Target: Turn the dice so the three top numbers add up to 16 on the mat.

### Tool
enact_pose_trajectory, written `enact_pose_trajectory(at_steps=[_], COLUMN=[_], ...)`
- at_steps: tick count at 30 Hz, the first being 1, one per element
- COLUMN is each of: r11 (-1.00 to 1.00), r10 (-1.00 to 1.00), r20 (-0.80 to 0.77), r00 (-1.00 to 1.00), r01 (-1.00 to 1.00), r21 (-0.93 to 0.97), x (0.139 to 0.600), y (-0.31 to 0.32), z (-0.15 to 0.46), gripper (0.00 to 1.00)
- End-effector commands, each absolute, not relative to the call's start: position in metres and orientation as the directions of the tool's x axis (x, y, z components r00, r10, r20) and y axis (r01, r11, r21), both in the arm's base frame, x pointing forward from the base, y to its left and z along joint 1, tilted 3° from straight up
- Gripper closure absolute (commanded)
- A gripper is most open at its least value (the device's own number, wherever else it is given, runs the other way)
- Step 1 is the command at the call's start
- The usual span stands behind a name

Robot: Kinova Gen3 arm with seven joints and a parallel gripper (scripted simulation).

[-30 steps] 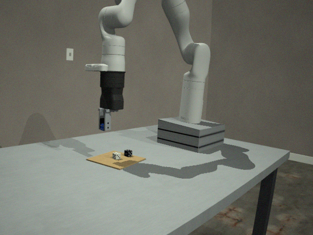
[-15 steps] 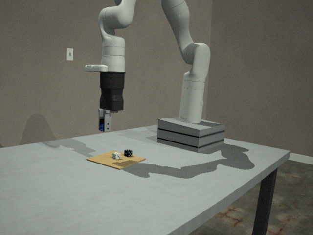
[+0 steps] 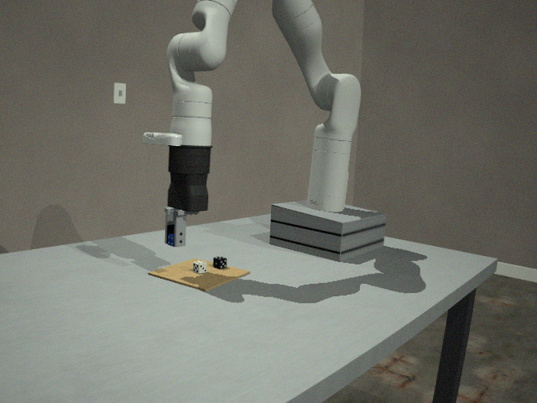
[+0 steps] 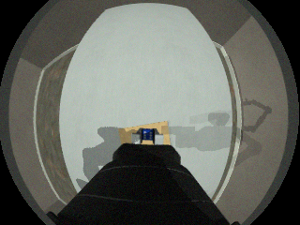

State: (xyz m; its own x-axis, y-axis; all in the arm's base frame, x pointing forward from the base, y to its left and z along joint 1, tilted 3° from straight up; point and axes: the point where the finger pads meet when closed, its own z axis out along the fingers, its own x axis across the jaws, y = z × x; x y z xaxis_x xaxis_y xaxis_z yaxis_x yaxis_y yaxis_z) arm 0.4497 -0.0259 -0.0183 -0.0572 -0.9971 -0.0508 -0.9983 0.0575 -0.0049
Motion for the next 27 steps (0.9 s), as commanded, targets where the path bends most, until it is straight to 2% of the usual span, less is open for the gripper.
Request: enact_pose_trajectory(at_steps=[1, 13, 27], r11=[0.052, 0.052, 0.052], r10=[-0.997, -0.997, -0.997], r20=[-0.053, -0.053, -0.053], r00=[-0.053, -0.053, -0.053], r01=[-0.999, -0.999, -0.999], r21=[0.016, 0.016, 0.016], x=[0.444, 0.444, 0.444], y=[-0.022, -0.02, -0.02], z=[-0.039, -0.072, -0.074], gripper=[0.6, 0.6, 0.6])
